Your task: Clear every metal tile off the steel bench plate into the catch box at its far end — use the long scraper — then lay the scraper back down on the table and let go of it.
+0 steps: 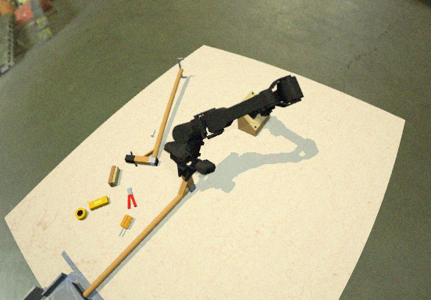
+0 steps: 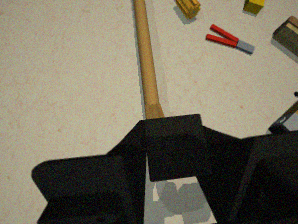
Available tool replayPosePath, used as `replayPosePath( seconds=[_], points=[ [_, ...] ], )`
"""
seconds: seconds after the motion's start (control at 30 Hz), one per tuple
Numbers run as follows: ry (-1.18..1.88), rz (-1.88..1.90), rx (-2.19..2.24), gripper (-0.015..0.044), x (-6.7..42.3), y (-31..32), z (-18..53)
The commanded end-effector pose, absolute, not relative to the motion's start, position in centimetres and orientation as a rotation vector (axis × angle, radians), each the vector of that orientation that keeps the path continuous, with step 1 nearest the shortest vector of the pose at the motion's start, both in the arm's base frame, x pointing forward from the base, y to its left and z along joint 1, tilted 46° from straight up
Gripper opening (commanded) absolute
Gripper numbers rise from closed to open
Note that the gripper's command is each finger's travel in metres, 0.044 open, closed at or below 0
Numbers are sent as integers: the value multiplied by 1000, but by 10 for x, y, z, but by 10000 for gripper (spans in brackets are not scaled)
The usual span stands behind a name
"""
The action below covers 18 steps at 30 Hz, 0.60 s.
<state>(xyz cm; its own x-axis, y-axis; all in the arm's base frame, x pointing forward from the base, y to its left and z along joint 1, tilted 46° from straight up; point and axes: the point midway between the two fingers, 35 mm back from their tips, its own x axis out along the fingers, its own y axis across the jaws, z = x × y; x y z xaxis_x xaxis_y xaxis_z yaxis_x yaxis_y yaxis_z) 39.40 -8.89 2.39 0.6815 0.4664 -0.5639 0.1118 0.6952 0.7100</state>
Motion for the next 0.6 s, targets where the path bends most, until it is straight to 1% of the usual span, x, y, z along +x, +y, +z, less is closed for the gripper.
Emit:
replayPosePath(
  seconds=[0.0, 0.57],
  points=[
    [797, 220, 790, 0, 389, -93, 28],
    [795, 219, 791, 0, 362, -87, 27]
  ],
)
